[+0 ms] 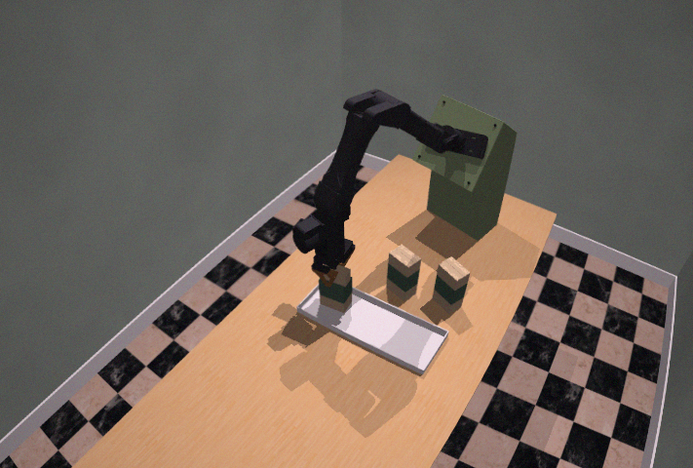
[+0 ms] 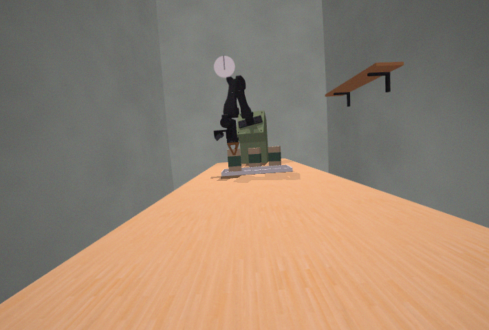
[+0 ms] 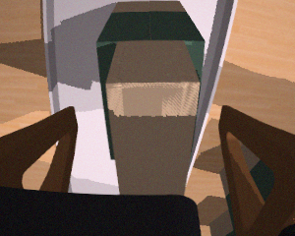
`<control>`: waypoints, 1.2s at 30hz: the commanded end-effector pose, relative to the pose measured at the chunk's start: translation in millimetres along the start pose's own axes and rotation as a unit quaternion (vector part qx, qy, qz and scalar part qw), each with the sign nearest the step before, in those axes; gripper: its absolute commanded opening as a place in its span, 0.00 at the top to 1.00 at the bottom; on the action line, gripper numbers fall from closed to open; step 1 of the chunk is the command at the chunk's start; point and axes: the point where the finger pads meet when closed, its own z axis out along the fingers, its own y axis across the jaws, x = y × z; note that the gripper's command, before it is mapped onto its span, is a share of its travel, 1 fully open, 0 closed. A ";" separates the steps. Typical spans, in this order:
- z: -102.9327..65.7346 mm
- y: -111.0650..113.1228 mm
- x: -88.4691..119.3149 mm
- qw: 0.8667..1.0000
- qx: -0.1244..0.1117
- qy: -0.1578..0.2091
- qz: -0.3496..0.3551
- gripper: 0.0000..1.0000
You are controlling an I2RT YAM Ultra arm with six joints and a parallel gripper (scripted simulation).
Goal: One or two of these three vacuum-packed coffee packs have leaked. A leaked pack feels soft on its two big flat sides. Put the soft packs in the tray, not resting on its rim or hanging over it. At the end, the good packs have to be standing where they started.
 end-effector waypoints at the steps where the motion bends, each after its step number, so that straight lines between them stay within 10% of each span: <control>1: -17.9 21.3 -8.3 0.999 -0.027 -0.017 0.001 0.21; 29: -18.1 20.7 -8.2 1.000 -0.026 -0.017 0.001 0.21; 36: -46.1 15.5 -12.1 1.000 -0.020 -0.021 0.002 0.21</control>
